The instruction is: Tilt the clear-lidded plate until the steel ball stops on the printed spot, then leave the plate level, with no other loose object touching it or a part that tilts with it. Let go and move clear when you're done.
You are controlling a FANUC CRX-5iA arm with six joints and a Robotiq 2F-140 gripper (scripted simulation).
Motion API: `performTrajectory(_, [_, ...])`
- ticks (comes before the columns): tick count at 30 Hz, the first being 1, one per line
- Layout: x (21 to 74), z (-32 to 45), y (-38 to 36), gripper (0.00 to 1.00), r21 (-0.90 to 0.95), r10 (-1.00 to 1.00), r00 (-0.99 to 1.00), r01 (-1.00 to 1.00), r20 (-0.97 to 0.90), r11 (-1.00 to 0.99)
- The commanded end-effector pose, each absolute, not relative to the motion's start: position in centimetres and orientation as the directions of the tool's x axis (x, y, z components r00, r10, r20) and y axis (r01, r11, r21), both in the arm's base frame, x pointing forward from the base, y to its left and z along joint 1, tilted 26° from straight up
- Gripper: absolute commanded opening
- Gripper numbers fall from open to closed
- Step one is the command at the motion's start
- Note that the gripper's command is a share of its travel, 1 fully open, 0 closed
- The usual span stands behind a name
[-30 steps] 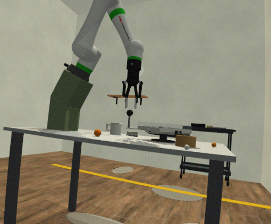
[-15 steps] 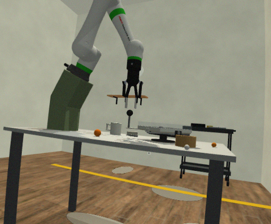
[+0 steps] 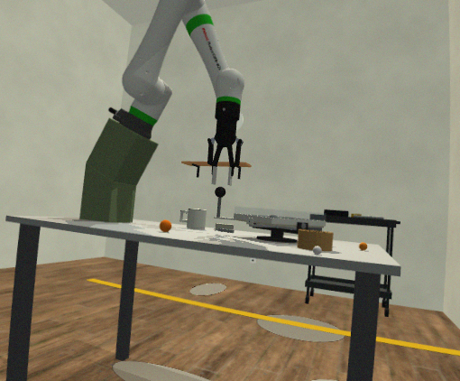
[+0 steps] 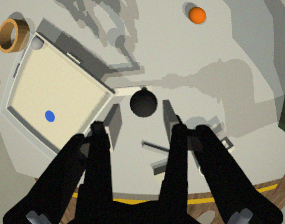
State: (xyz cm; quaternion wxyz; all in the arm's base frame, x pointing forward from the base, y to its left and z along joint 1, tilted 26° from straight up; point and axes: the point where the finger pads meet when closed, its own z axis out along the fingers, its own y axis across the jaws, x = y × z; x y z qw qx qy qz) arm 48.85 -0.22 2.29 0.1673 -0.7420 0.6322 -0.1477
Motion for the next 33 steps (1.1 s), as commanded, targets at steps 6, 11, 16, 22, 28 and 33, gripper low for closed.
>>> performTrajectory(6, [48.9, 2.1, -0.2, 0.42, -0.433, -0.988, 0.152, -0.89, 0.013, -0.143])
performTrajectory(11, [49.1, 1.6, -0.2, 0.42, -0.433, -0.988, 0.152, -0.89, 0.013, -0.143])
performTrajectory(16, [49.3, 1.1, -0.3, 0.42, -0.433, -0.988, 0.152, -0.89, 0.013, -0.143])
performTrajectory(22, [49.5, 0.7, -0.3, 0.42, -0.433, -0.988, 0.152, -0.89, 0.013, -0.143])
performTrajectory(28, [49.7, 0.3, -0.3, 0.42, -0.433, -0.988, 0.152, -0.89, 0.013, -0.143])
performTrajectory(33, [49.7, 0.1, -0.3, 0.42, -0.433, -0.988, 0.152, -0.89, 0.013, -0.143])
